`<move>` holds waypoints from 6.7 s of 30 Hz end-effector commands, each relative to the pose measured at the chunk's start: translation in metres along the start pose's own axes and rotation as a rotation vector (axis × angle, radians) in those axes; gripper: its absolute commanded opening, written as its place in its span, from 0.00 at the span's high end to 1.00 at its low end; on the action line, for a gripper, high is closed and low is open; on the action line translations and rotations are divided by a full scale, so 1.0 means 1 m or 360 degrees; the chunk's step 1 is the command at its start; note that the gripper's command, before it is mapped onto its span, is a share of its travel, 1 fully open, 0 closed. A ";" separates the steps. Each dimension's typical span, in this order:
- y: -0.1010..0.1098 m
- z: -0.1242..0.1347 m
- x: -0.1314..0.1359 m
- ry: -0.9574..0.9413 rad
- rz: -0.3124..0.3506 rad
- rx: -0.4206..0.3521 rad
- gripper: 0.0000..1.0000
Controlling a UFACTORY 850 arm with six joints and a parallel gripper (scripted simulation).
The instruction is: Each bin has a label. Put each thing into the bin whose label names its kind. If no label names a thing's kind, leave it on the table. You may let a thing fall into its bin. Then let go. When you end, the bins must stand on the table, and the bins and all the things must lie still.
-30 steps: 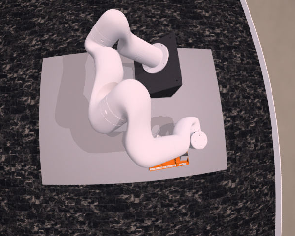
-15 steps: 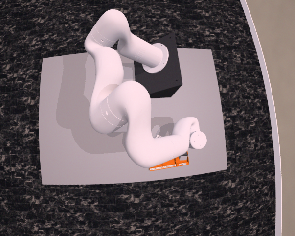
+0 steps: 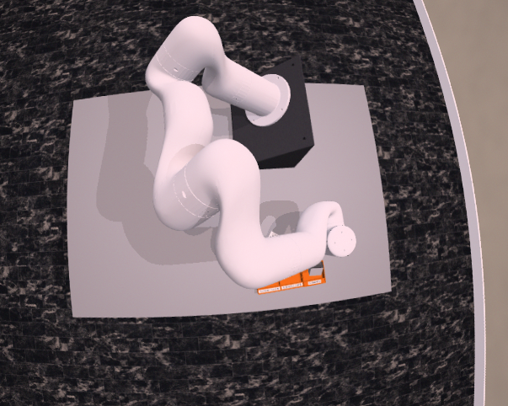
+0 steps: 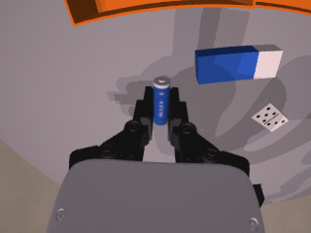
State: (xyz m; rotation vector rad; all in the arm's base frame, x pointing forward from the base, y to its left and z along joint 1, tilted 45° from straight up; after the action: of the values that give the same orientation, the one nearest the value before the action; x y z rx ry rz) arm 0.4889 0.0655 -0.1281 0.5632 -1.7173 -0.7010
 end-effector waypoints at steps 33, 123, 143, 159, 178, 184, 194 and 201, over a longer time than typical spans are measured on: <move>0.044 -0.001 0.000 -0.0001 -0.0002 0.0002 1.00; 0.052 -0.137 0.052 -0.2303 -0.0003 0.0001 1.00; 0.028 -0.137 0.052 -0.2303 -0.0003 0.0001 1.00; 0.028 -0.137 0.052 -0.2303 -0.0003 0.0001 0.72; 0.041 -0.137 0.052 -0.2303 -0.0003 0.0001 0.72; 0.049 -0.137 0.052 -0.2303 -0.0003 0.0001 0.72; 0.060 -0.137 0.052 -0.2303 -0.0003 0.0001 0.72; 0.062 -0.108 0.069 -0.2588 -0.0002 0.0000 0.59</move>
State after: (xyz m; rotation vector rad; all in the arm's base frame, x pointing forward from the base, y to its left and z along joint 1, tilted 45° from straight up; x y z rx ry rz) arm 0.5989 0.0476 -0.0244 -0.1020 -3.0534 -1.2643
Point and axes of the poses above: the point where the finger pads meet when closed, its own y axis back along the fingers, its own x axis across the jaws, z = x × y, the point moved 9 cm from there along y, back along the fingers, and after that the axes turned 11 degrees about -y, right-handed, at the moved point
